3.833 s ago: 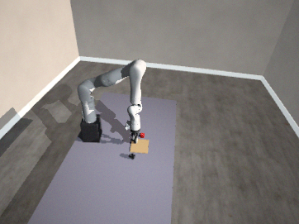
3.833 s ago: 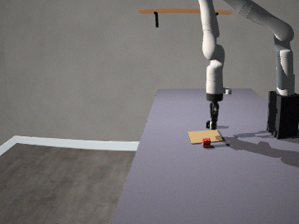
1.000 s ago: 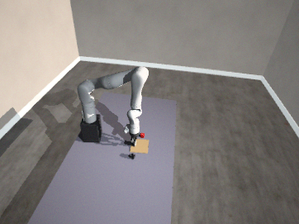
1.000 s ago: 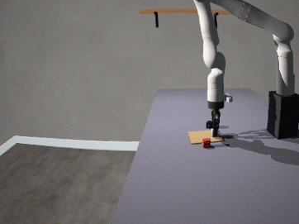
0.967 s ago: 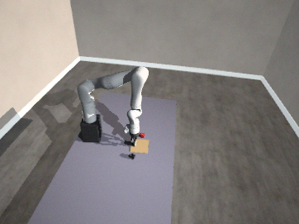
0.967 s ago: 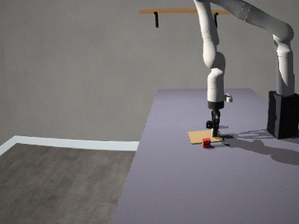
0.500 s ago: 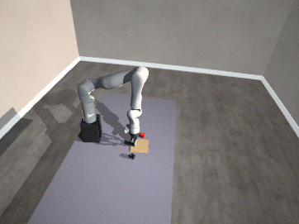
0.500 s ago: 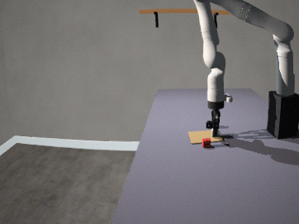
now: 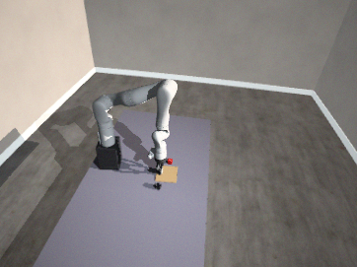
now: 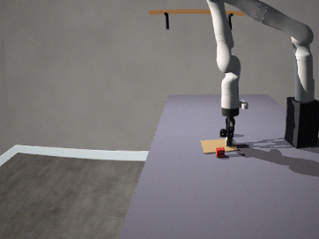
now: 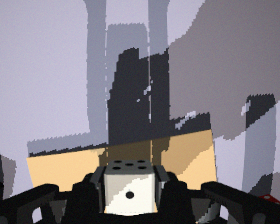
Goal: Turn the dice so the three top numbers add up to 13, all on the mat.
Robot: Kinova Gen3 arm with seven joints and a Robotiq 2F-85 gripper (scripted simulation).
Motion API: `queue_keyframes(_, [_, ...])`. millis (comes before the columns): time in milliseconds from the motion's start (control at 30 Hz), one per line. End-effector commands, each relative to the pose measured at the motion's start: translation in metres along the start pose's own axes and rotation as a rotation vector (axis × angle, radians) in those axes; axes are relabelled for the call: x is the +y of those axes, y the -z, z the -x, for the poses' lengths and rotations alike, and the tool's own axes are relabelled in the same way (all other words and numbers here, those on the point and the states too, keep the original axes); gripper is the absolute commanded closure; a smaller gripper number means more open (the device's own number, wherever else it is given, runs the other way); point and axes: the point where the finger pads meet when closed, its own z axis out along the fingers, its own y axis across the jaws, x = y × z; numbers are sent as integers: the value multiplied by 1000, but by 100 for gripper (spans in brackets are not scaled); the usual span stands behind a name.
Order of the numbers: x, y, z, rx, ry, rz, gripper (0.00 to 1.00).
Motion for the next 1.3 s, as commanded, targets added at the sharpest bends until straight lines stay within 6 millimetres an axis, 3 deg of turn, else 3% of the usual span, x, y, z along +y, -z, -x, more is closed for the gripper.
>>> queue_keyframes(0, [0,0,1,-1,0,0,62])
queue_keyframes(167, [0,0,1,-1,0,0,54])
queue_keyframes(800, [0,9,1,-1,0,0,54])
queue_keyframes(1267, [0,78,0,-1,0,0,54])
